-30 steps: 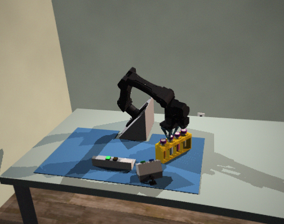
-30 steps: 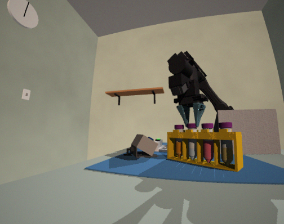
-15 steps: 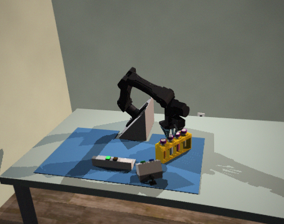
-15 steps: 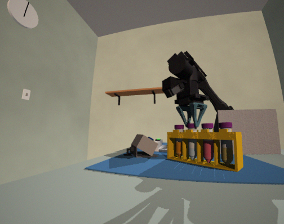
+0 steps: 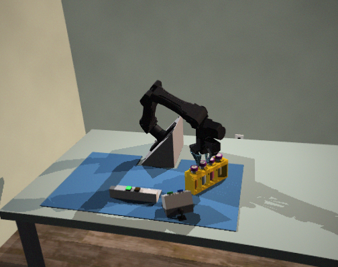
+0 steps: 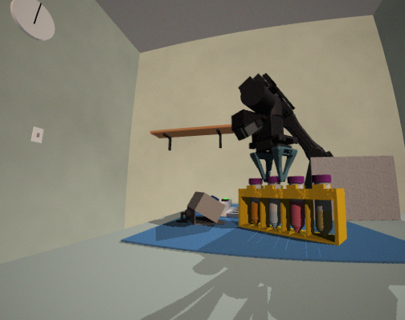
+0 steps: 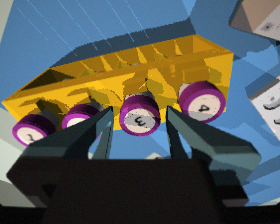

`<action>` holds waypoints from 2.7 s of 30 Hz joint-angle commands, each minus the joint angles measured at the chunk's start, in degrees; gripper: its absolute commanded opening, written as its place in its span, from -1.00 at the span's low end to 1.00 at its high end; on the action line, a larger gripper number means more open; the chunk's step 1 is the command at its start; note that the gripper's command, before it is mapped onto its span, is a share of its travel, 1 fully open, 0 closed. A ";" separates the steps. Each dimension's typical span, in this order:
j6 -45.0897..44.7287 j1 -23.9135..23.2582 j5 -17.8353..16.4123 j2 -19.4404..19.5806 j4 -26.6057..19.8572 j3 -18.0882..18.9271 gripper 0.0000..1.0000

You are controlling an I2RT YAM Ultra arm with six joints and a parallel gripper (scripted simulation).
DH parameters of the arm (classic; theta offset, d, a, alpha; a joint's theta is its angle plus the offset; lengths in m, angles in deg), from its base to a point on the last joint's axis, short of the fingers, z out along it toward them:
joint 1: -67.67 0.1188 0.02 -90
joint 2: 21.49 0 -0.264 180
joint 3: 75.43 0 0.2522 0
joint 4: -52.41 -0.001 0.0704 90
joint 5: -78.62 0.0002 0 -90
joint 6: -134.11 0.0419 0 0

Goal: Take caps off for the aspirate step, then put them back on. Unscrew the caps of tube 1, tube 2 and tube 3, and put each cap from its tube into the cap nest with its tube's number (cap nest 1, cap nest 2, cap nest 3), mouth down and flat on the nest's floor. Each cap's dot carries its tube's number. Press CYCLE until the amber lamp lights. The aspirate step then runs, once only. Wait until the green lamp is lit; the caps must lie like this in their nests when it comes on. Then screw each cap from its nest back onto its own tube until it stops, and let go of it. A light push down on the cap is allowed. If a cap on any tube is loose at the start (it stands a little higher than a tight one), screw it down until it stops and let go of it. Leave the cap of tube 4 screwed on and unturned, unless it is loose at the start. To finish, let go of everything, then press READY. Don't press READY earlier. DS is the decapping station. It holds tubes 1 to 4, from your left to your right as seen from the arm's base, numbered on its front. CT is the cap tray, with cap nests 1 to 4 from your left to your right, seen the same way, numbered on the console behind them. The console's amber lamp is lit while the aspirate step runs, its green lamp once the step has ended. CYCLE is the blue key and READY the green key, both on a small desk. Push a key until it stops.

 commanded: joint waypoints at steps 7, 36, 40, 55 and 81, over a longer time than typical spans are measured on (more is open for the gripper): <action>-16.17 0.37 -0.02 -0.56 0.04 0.40 -0.02; -42.83 0.38 -0.04 -0.55 0.03 0.42 -1.00; -42.83 0.38 -0.04 -0.55 0.03 0.42 -1.00; -18.04 0.33 0.00 -0.53 0.17 0.32 -1.00; 2.09 0.30 0.03 -0.51 0.27 0.26 -0.02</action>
